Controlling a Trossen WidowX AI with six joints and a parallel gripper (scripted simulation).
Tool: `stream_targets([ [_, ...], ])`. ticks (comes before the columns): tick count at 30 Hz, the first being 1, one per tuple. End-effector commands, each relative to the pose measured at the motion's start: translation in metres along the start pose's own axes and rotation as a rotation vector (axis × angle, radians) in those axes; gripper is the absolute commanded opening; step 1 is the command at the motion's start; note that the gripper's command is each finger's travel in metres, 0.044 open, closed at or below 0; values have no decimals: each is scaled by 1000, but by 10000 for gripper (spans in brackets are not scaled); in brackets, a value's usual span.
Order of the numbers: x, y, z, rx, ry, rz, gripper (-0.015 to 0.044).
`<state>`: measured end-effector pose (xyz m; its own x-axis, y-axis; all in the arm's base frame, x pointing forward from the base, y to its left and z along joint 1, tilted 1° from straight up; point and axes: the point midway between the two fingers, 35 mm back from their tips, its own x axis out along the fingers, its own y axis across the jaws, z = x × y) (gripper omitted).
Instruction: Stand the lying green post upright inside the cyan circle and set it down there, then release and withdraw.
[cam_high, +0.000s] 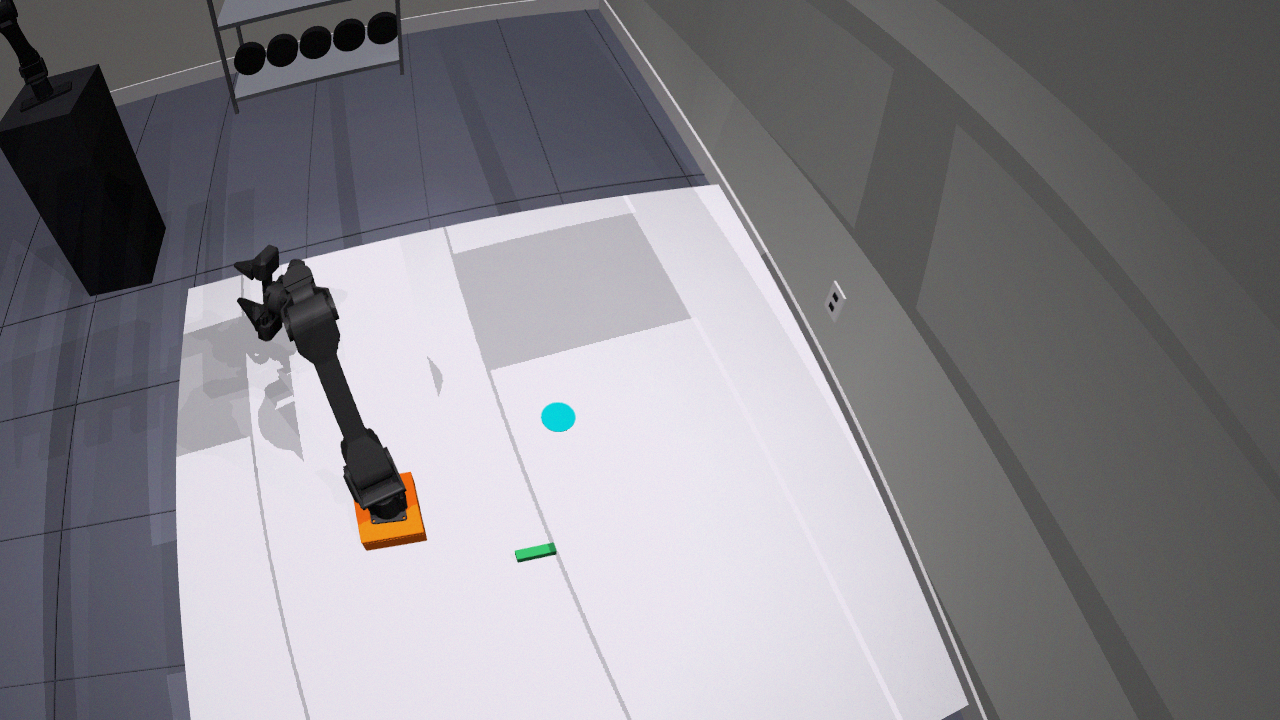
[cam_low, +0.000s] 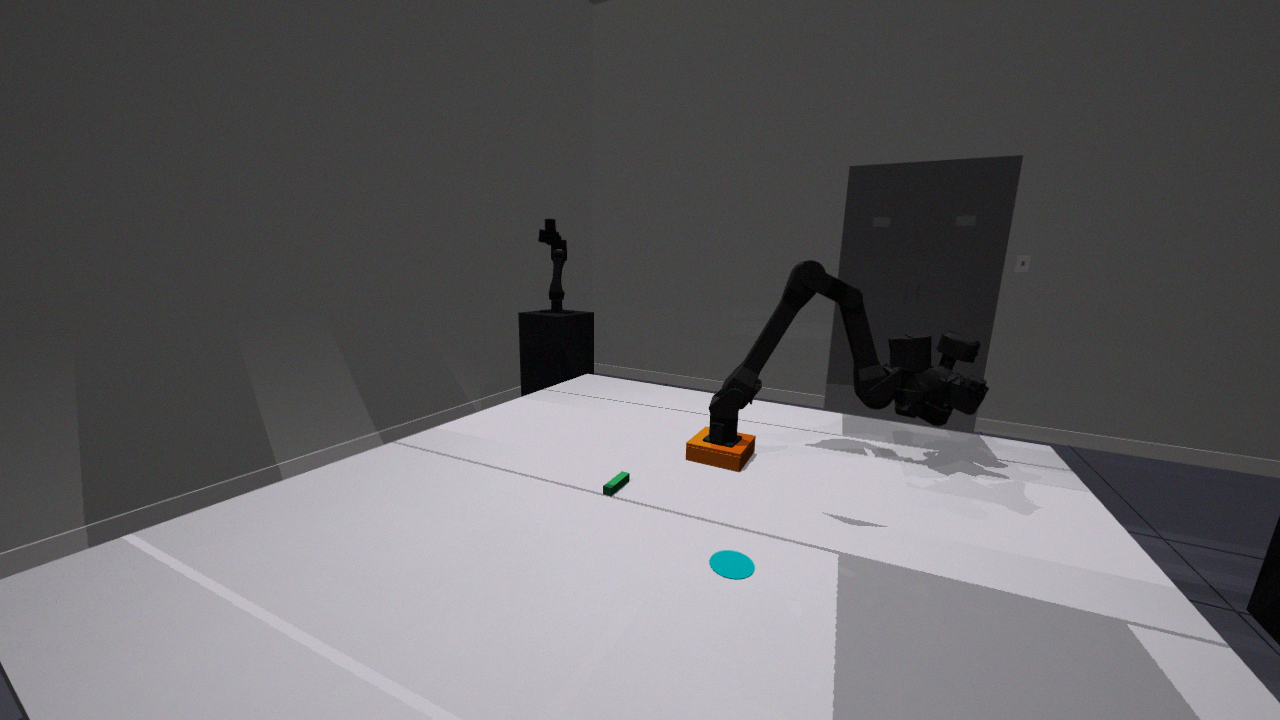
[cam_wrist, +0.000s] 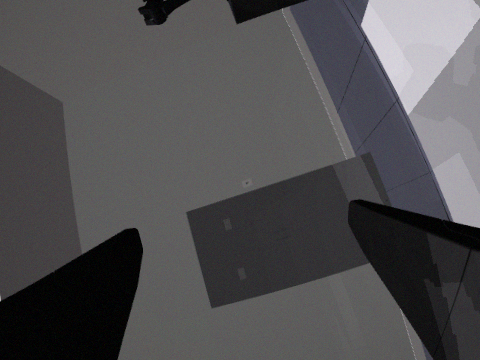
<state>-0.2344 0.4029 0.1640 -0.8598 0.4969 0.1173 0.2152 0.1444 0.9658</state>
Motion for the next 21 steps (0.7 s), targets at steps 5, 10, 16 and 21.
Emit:
stream_targets([
  [5, -22, 5, 32, 2, -88, -14, 269],
  [10, -45, 12, 69, -43, -206, -34, 233],
  [16, -76, 20, 109, -101, -344, -69, 233],
  [21, -106, 26, 139, -144, -455, -106, 233],
])
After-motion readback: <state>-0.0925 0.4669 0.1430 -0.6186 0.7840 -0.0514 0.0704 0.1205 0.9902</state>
